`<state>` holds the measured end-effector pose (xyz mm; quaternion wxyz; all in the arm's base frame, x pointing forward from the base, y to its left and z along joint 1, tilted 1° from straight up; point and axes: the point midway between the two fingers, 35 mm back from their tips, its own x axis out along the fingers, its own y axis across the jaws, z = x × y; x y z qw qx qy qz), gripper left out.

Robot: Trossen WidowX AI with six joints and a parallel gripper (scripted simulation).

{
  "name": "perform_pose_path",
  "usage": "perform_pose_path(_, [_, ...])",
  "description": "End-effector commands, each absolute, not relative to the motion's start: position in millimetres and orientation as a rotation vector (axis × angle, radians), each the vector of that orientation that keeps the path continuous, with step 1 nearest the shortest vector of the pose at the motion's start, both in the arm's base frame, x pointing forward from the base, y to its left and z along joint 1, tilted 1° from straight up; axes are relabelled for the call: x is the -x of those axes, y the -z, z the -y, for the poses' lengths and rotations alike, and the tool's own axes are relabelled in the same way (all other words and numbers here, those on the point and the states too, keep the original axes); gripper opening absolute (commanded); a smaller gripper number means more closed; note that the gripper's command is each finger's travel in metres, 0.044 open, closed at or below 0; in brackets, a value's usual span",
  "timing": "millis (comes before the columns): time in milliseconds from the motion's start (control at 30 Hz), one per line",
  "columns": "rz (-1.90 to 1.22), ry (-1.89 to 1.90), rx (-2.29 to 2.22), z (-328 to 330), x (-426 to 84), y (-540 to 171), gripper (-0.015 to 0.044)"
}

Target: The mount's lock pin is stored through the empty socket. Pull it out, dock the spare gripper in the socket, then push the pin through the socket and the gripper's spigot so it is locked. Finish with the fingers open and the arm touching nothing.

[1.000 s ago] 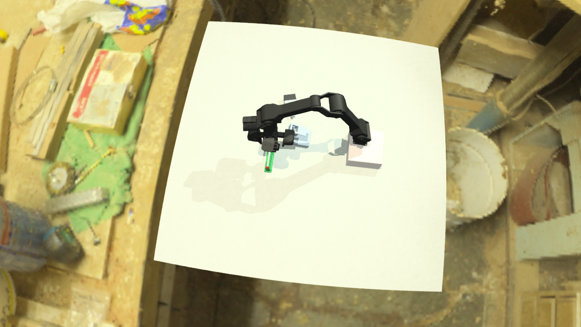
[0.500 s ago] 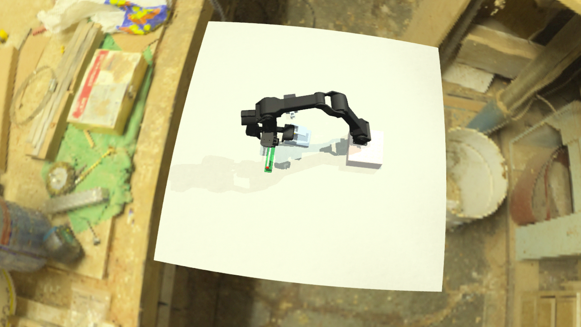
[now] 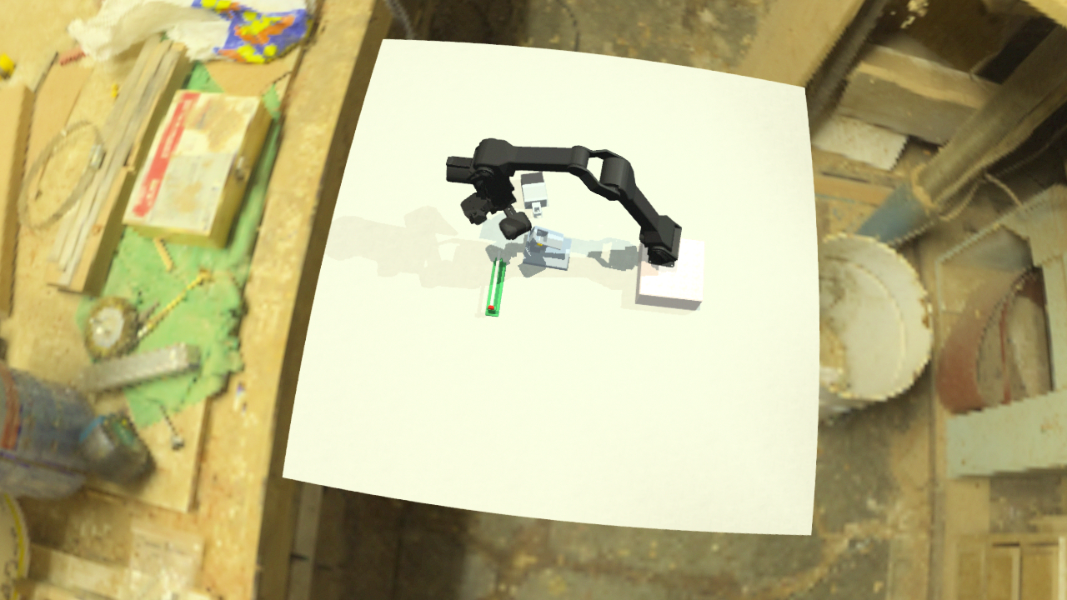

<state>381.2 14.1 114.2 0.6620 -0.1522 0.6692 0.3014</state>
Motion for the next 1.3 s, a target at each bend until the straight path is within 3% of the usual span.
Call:
perform_pose_path(0, [-1.676,-0.161,-0.299,51.7,-373.2,-106.7,0.044])
perform_pose_path(500, [-1.678,0.69,-1.257,144.1,-339.0,-96.4,0.044])
perform_pose_path(933, [-1.681,0.702,-1.27,141.7,-340.7,-94.3,0.044])
perform_pose_path(1267, [-1.737,0.72,-1.298,144.0,-339.1,-23.8,0.044])
